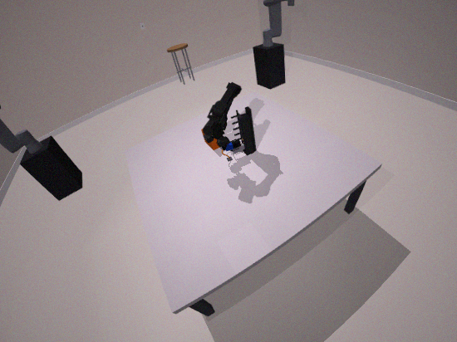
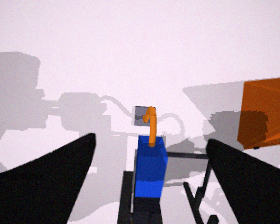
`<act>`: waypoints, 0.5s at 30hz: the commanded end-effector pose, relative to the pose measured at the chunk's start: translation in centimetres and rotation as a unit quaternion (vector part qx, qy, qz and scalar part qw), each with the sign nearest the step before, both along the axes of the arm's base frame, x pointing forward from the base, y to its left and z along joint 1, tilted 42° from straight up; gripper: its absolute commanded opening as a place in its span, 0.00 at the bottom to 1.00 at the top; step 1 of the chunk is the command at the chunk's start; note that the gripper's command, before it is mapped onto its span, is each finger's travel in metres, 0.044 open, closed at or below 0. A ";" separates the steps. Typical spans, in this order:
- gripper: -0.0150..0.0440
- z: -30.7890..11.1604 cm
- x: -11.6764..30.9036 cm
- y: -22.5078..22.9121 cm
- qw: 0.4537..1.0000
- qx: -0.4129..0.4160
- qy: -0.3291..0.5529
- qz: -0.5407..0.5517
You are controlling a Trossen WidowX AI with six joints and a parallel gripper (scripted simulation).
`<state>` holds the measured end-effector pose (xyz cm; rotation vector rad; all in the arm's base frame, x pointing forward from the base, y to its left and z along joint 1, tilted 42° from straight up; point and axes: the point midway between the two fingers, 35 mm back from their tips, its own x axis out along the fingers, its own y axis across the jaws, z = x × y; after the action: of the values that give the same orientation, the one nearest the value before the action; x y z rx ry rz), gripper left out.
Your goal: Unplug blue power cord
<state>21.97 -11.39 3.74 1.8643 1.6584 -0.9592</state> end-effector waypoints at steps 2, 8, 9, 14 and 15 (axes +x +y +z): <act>1.00 -2.1 -1.1 -3.5 1.000 0.000 0.003 -0.002; 1.00 -2.2 -1.1 -3.6 1.000 0.000 0.003 -0.002; 1.00 -2.2 -1.1 -3.6 1.000 0.000 0.003 -0.002; 1.00 -2.2 -1.1 -3.6 1.000 0.000 0.003 -0.002; 1.00 -2.2 -1.1 -3.6 1.000 0.000 0.003 -0.002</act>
<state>20.90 -15.00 1.56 1.8717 1.6542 -0.9678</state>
